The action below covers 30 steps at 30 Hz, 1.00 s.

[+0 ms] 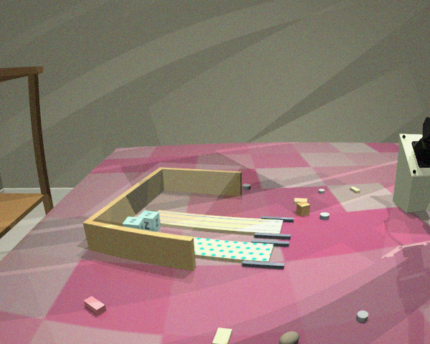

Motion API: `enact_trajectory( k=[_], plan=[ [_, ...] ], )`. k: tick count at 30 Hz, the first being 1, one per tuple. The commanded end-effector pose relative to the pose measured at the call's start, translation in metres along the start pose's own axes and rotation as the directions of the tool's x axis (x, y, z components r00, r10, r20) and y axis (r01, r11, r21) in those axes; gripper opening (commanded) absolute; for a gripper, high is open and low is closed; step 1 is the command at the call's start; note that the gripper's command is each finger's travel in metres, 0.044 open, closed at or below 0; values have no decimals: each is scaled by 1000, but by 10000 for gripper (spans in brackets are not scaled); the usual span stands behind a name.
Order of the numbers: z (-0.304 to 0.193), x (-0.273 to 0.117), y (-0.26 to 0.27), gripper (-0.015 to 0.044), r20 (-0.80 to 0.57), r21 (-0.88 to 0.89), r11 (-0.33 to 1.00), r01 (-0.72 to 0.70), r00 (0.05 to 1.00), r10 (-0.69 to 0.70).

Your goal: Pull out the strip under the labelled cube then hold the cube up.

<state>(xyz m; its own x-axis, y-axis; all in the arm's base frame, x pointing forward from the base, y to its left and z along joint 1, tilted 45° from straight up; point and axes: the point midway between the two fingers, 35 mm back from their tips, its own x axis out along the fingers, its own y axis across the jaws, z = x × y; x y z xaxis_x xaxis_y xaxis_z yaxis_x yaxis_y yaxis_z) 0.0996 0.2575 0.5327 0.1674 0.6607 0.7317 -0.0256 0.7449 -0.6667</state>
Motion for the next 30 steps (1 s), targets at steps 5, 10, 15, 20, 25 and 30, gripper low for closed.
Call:
enact_trajectory(
  k=[5, 10, 15, 20, 25, 30],
  plan=[
    [-109, -35, 64, 400, -216, 144, 964, -221, 944, 249],
    [-177, -79, 83, 400, -369, 292, 919, -264, 855, 363],
    [-241, -142, 93, 400, -515, 476, 859, -191, 731, 448],
    [-289, -216, 91, 400, -634, 622, 783, 0, 586, 504],
    [-319, -299, 83, 400, -721, 678, 676, 288, 437, 538],
    [-327, -382, 71, 400, -775, 604, 511, 611, 303, 555]
  ],
)
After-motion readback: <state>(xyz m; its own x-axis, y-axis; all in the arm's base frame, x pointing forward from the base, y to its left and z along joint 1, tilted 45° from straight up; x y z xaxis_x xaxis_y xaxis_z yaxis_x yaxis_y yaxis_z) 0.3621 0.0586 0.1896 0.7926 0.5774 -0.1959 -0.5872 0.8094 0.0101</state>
